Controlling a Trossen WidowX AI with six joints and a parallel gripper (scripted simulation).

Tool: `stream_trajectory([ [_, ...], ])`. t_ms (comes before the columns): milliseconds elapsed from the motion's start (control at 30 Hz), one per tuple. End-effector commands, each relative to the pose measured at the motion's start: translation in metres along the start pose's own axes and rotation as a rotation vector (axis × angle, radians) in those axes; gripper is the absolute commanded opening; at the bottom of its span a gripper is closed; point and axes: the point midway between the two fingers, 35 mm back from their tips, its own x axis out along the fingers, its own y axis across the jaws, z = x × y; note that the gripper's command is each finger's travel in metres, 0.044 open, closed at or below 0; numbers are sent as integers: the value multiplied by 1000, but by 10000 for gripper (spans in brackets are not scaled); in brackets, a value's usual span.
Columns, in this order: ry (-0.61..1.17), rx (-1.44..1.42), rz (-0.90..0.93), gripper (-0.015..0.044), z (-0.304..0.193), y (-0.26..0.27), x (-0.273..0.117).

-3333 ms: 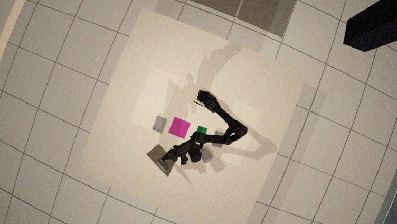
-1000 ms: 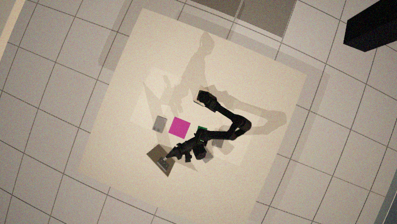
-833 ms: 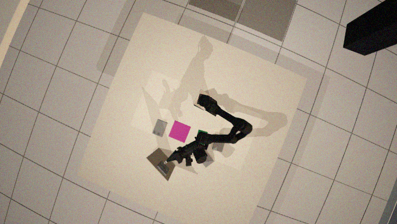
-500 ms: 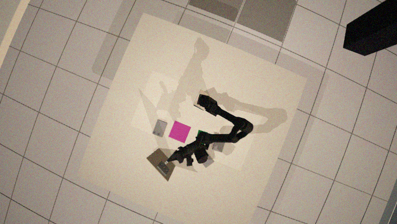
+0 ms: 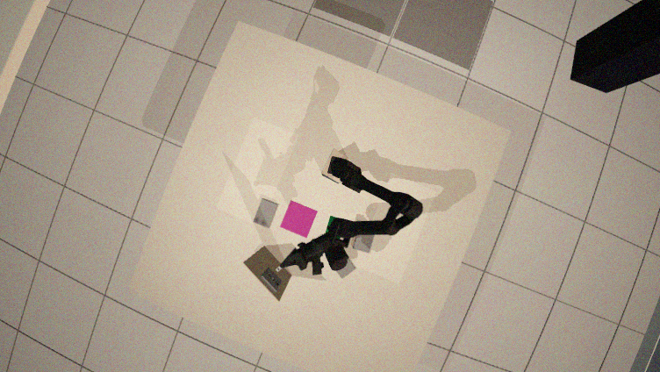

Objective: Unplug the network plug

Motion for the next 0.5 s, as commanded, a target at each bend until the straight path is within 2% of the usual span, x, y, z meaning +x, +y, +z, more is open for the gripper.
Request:
stream_trajectory([
  [0, 6, 0, 2, 0, -2, 1, -3],
  [467, 6, 0, 2, 0, -2, 1, -10],
])
